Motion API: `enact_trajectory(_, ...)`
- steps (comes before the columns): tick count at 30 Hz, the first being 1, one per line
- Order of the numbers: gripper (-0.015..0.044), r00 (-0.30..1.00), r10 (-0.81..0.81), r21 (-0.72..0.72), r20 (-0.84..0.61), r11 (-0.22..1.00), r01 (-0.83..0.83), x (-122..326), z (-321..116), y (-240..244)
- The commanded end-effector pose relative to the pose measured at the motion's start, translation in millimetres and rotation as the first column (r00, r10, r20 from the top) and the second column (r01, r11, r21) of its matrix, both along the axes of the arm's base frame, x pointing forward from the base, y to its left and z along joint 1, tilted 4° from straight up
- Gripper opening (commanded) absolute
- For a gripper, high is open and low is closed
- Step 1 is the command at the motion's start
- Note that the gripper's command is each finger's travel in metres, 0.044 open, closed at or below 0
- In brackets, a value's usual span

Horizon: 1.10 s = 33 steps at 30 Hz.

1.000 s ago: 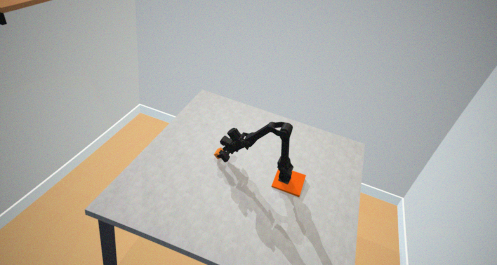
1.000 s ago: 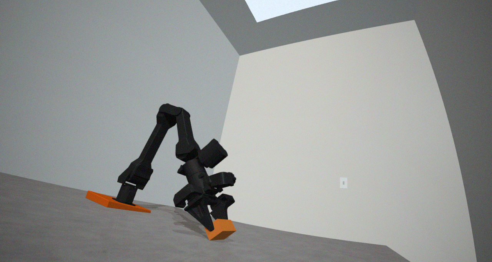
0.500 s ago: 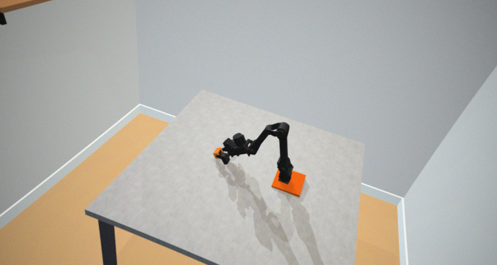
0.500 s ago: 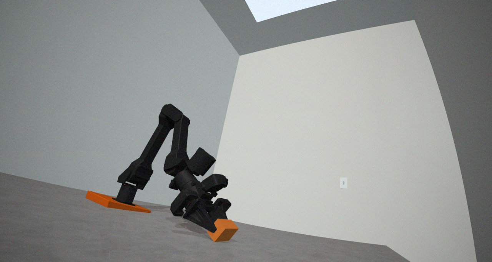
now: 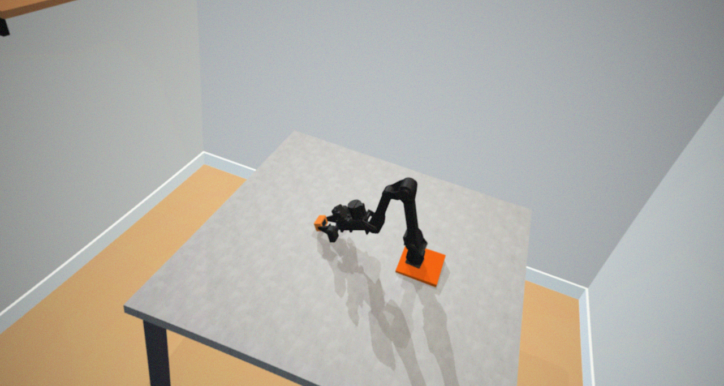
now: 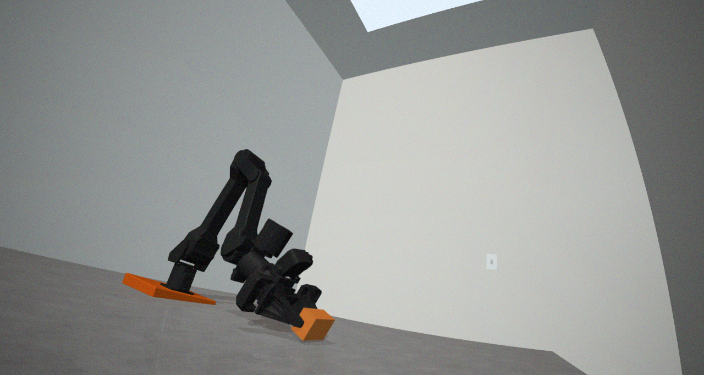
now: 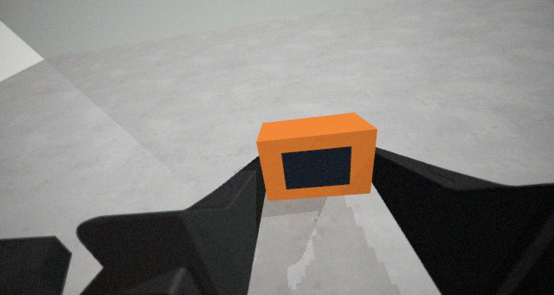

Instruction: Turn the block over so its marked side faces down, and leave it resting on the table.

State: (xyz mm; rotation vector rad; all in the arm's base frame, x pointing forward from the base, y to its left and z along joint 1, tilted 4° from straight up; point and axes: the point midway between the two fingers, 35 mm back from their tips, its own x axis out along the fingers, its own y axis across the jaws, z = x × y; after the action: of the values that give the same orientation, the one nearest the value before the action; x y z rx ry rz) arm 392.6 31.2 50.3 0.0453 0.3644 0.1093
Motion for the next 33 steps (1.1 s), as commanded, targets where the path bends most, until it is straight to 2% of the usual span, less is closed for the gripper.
enact_trajectory(1,0.0000,1.000,-0.007,0.005,0.015,1.000,0.007,-0.3,1.8,-0.8)
enact_trajectory(13,0.0000,1.000,-0.007,0.005,0.015,1.000,0.007,-0.3,1.8,-0.8)
enact_trajectory(29,0.0420,1.000,-0.007,0.005,0.015,1.000,0.007,-0.3,1.8,-0.8)
enact_trajectory(30,0.0440,1.000,-0.007,0.005,0.015,1.000,0.007,-0.3,1.8,-0.8)
enact_trajectory(33,0.0440,1.000,-0.007,0.005,0.015,1.000,0.007,-0.3,1.8,-0.8)
